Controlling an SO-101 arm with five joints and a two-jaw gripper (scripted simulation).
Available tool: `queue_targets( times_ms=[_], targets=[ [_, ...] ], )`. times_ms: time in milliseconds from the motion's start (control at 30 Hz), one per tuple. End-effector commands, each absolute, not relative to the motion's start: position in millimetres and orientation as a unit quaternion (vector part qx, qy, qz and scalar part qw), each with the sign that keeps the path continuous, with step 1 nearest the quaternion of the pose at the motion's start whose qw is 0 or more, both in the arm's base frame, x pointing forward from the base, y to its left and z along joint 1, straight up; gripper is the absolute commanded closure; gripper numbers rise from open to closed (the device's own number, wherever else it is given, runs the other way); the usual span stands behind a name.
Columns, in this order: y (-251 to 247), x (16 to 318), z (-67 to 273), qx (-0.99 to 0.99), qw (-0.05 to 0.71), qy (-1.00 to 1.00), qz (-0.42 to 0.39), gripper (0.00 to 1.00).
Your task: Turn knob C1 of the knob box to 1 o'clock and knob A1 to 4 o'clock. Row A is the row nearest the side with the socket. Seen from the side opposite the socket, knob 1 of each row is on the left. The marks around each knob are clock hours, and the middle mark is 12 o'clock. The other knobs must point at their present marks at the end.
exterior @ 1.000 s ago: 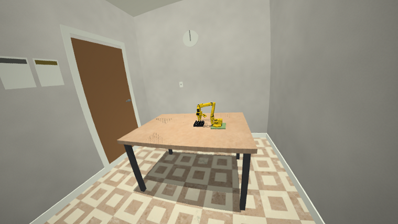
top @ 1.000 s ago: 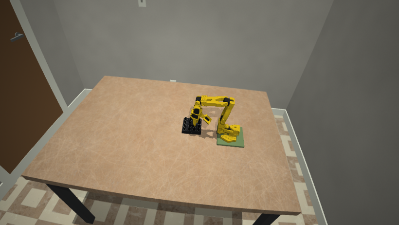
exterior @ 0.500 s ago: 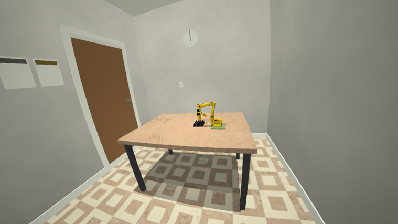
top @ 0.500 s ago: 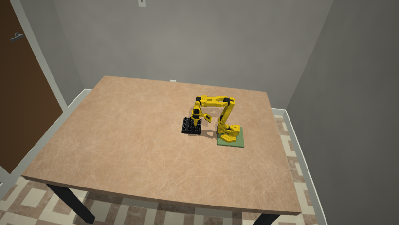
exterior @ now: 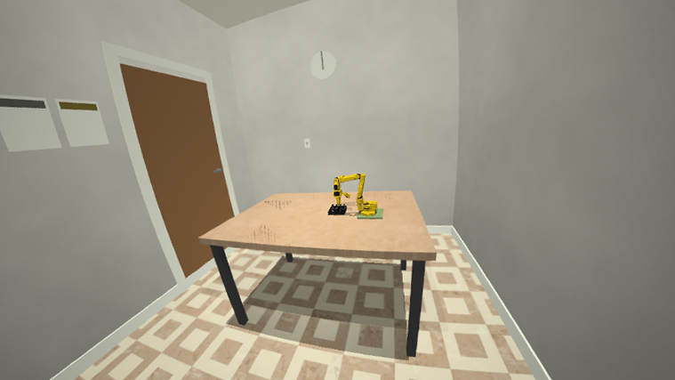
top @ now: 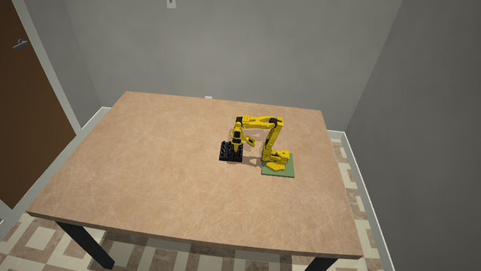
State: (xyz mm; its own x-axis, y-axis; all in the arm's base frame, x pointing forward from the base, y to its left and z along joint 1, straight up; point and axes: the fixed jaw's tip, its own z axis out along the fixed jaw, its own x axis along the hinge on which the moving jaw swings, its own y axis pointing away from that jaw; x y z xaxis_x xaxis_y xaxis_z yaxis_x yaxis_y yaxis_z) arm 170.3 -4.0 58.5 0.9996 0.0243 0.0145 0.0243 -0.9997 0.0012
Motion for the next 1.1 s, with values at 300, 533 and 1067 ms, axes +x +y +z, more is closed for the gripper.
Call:
queue_targets(
  times_ms=[300,533,1067],
  targets=[
    [-1.8,169.9,57.5,1.000,0.000,0.024,0.000,0.90],
    [-1.9,165.3,57.8,1.000,0.000,0.024,0.000,0.90],
    [-2.4,152.0,57.6,1.000,0.000,0.024,0.000,0.90]
  ],
)
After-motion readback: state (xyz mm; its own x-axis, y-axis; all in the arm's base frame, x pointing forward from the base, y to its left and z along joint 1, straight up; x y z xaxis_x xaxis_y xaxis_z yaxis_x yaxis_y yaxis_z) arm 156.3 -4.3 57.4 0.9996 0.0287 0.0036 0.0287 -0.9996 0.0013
